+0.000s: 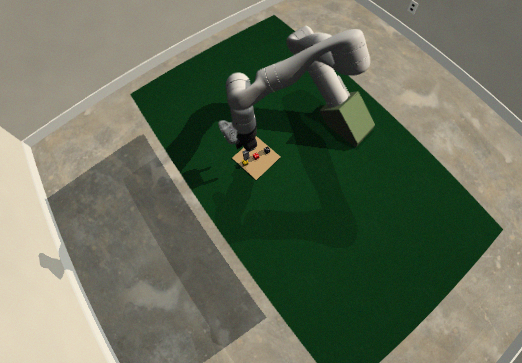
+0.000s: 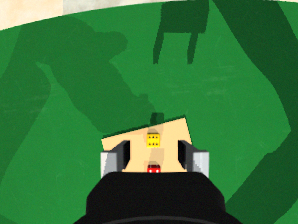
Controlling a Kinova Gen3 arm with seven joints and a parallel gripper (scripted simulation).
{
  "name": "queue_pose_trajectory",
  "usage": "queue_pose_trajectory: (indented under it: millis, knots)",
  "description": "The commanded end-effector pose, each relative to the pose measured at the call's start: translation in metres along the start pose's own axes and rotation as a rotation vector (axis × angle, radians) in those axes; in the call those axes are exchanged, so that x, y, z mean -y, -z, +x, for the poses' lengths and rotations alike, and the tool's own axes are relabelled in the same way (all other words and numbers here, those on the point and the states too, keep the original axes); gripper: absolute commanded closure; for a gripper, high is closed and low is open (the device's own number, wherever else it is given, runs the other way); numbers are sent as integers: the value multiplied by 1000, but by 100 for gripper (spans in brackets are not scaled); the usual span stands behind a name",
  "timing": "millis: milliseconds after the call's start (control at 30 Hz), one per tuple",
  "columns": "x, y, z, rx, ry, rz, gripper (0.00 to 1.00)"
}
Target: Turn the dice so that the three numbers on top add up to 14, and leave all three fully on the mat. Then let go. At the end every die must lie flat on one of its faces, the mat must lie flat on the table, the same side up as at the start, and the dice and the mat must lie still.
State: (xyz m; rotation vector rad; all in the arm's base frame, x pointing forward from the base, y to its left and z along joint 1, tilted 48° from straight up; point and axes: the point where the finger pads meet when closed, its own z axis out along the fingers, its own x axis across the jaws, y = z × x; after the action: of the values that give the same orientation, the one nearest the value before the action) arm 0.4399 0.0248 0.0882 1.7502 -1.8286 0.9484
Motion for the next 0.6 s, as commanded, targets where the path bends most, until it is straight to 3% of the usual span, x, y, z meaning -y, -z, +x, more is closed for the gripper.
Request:
queue_pose_trajectory:
  millis: [0, 200, 567]
  knots:
    - [0, 1, 0, 1, 0, 2, 0]
    - [0, 12, 0, 1, 0, 2, 0]
    - [0, 55, 0, 1, 0, 2, 0]
